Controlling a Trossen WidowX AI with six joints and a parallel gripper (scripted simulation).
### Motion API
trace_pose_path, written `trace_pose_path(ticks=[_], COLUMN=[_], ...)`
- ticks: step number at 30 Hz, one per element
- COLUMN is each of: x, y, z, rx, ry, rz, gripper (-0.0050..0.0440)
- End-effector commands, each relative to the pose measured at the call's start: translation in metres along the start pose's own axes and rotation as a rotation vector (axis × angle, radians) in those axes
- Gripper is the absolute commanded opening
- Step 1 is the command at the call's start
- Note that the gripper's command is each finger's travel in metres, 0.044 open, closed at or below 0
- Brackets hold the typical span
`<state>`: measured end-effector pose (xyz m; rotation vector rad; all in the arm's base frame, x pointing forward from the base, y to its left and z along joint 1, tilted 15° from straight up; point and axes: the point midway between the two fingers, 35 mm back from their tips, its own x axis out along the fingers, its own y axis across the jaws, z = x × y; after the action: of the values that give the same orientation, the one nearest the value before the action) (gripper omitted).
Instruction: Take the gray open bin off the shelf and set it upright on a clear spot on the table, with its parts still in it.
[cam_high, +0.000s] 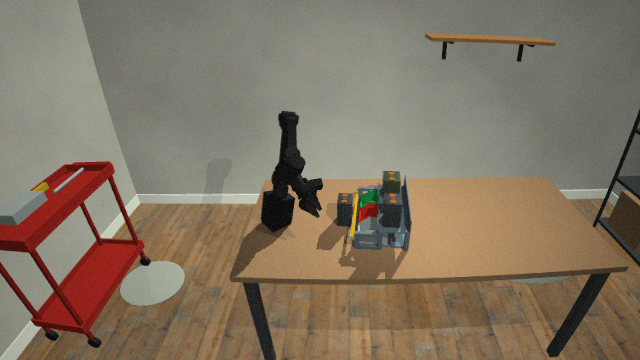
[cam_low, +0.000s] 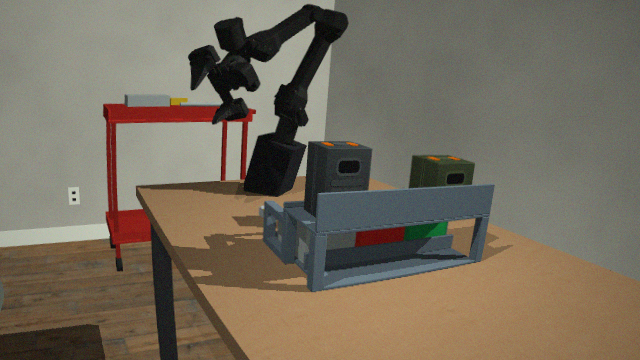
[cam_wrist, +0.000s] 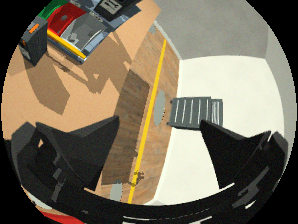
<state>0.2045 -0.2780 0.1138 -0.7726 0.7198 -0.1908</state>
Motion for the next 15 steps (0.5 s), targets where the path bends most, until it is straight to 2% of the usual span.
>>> trace_pose_path(ticks=[1, 13, 15], x=[0.0, 0.0, 0.0], y=[-0.012, -0.012, -0.012], z=[0.028, 0.028, 0.041], rx=[0.003, 0.003, 0.017], ry=[-0.033, -0.033, -0.051], rz=[-0.036, -0.036, -0.037], gripper=[0.044, 0.044, 0.044])
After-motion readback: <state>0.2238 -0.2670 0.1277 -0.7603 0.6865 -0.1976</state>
